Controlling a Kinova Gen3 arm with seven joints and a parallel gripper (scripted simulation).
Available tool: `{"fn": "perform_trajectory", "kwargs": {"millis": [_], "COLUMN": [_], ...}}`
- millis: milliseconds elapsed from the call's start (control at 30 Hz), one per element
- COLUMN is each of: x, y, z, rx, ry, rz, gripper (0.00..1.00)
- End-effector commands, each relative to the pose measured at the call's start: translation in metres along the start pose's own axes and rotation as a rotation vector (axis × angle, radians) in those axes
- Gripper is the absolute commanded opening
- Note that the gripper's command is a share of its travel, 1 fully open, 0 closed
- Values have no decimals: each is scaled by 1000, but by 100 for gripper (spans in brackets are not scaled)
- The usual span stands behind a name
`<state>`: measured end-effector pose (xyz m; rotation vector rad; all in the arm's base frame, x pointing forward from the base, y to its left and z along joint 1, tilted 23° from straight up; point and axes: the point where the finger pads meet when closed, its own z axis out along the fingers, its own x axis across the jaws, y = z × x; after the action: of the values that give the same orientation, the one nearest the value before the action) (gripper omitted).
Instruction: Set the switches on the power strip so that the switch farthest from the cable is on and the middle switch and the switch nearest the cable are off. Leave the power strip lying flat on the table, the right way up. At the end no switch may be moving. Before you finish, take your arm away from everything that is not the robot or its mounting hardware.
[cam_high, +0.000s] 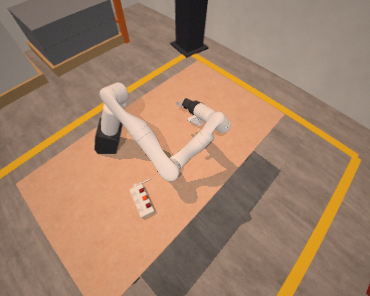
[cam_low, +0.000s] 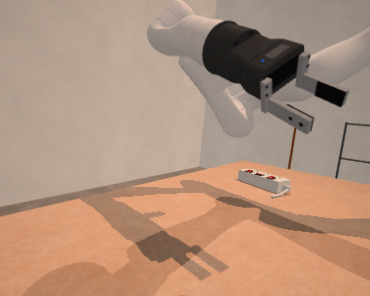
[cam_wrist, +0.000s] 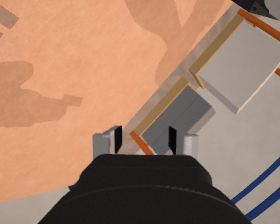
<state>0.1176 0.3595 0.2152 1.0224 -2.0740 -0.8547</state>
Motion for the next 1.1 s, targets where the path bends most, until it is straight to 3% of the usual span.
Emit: {"fn": "perform_trajectory", "kwargs": {"millis": [0,1067], "x": [0,0], "y": [1,-42], "z": [0,15], "rx": [1,117], "ry": [-1,22], "rz": [-1,239], "gripper": [100,100]}}
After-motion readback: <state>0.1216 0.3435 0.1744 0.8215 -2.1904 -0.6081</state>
